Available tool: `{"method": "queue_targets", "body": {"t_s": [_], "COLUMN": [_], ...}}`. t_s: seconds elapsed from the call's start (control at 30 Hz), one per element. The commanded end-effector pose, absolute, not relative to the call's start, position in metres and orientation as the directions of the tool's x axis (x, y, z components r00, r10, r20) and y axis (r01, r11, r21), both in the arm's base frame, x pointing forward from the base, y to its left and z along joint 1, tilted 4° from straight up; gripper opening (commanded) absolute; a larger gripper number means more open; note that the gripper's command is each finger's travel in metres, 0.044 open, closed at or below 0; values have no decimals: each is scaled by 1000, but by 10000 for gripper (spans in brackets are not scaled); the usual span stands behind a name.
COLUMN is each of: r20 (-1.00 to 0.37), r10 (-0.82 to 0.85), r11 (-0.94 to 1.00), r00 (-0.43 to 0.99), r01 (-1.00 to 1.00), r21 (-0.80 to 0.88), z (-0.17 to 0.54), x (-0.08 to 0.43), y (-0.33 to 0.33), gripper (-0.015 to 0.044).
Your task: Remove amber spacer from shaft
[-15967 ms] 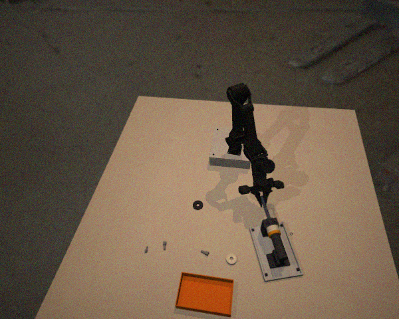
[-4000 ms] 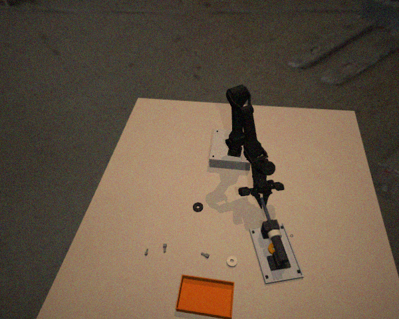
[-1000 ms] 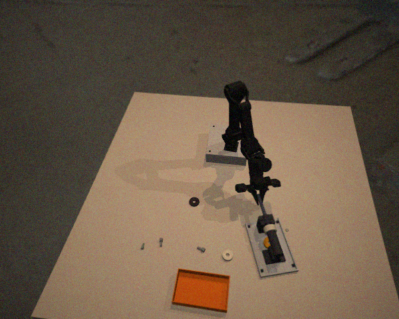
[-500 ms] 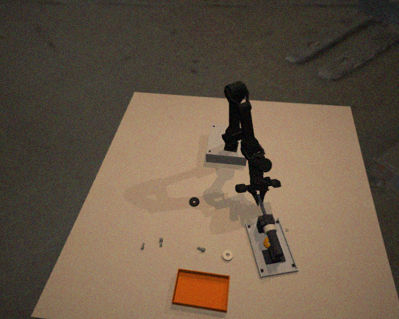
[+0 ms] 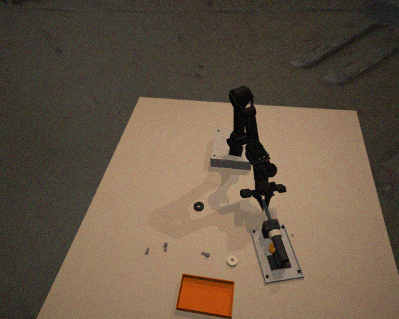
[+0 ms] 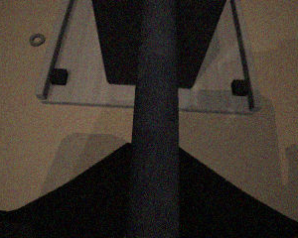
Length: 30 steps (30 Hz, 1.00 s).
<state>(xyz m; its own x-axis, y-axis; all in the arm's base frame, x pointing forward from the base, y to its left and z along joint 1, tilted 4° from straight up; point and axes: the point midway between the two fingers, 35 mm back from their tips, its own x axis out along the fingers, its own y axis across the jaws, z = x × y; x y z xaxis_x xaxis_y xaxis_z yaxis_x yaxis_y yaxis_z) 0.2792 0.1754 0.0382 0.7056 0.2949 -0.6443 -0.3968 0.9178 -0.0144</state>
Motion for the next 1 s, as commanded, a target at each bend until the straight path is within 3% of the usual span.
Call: {"method": "queue_targets", "body": {"t_s": [0.0,0.97], "r20": [-643,-642], "r10": [299,299], "r11": [916,916], "r00": [705,706], "r01": [-401,-401], "r21": [-14,-14], "z": [39,40], "x": [280,289], "y": [177,181], "gripper": [0,0]}}
